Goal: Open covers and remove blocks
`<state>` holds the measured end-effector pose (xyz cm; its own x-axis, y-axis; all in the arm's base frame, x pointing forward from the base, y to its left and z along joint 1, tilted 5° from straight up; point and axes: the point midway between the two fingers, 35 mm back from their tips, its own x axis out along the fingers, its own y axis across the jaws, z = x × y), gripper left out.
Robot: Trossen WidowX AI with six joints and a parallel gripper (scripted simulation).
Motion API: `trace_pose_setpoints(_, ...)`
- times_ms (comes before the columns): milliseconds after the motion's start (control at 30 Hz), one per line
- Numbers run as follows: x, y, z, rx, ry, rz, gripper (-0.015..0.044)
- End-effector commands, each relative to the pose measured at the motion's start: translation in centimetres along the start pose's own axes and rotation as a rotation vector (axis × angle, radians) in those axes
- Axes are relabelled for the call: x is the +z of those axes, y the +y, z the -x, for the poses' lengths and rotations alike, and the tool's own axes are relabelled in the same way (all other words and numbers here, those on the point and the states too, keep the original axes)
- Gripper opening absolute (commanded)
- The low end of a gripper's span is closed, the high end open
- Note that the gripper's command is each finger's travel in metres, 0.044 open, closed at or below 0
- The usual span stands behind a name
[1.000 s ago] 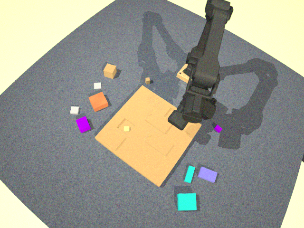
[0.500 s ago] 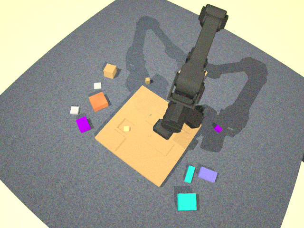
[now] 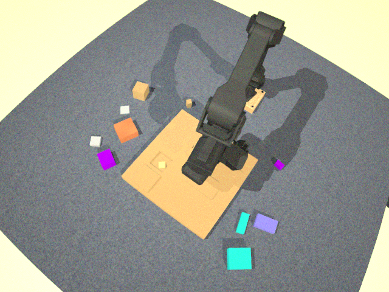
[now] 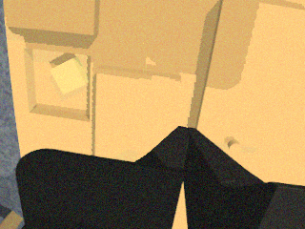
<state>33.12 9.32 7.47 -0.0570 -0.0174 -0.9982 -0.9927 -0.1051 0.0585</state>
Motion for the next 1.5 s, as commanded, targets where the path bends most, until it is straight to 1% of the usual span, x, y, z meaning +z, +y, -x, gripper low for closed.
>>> trace_pose_setpoints(0, 0.0, -0.3, 0.3, -0.009, 0.001, 0.004, 0.0)
trace_pose_setpoints(867, 0.0, -0.3, 0.2, -0.009, 0.001, 0.004, 0.0)
trace_pose_setpoints(1467, 0.0, -0.5, -1.4, -0.009, 0.001, 0.004, 0.0)
